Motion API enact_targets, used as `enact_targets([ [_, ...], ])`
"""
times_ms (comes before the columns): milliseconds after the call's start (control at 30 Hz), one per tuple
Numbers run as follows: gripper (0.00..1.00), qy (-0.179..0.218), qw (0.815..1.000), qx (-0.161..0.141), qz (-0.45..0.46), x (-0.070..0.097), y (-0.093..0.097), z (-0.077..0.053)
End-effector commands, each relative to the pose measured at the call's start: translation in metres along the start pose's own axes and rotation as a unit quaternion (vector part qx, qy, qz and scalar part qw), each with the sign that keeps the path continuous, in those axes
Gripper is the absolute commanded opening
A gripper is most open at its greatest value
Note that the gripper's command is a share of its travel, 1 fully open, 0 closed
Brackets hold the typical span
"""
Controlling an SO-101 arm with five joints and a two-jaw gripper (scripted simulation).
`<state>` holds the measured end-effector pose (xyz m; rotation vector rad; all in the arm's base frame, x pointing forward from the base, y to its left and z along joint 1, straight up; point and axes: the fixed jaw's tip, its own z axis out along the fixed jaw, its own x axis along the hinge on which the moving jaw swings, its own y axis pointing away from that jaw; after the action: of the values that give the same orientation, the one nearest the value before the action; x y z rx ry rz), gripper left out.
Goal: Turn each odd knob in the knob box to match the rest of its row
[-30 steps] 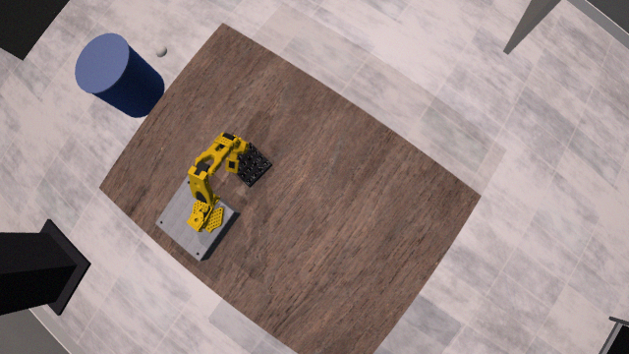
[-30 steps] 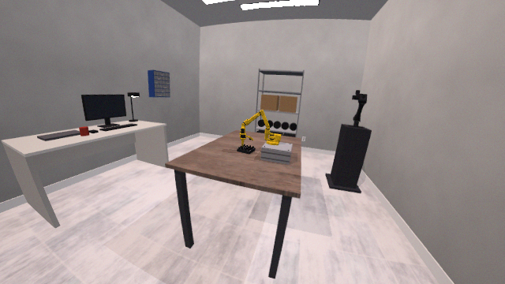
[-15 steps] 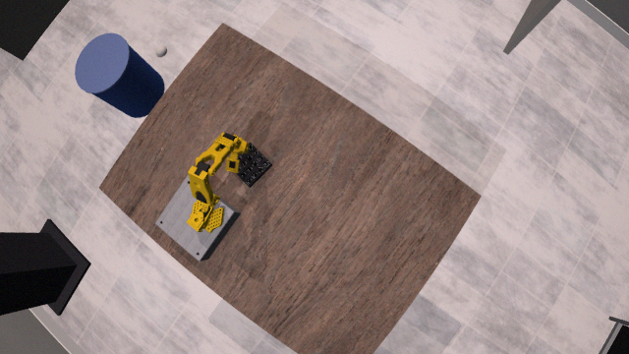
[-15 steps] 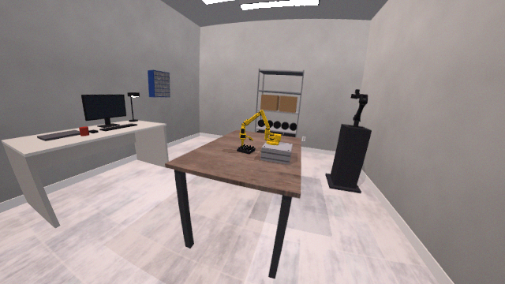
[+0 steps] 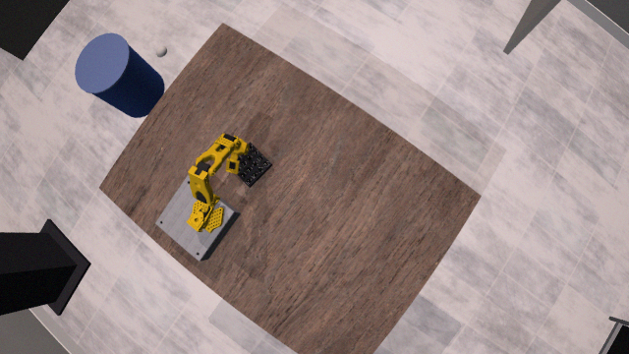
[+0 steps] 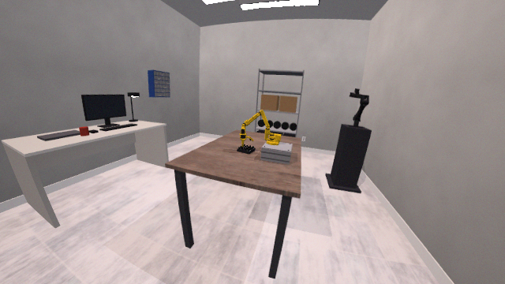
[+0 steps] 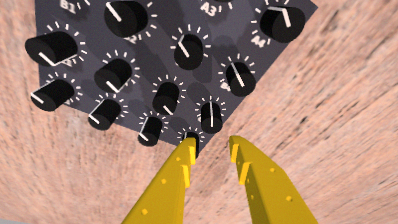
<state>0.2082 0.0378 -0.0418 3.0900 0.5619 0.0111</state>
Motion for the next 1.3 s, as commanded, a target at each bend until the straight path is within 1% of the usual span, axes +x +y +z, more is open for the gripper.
enact_targets([
  [0,0.10,-0.006,1.000,0.002,0.003,-0.005,0.001,0.004],
  [900,0.10,-0.006,1.000,0.002,0.003,-0.004,0.001,0.002],
  [1067,0.10,-0.006,1.000,0.002,0.003,-0.003,0.001,0.005],
  [1267,0.10,-0.006,1.000,0.002,0.003,-0.003,0.001,0.012],
])
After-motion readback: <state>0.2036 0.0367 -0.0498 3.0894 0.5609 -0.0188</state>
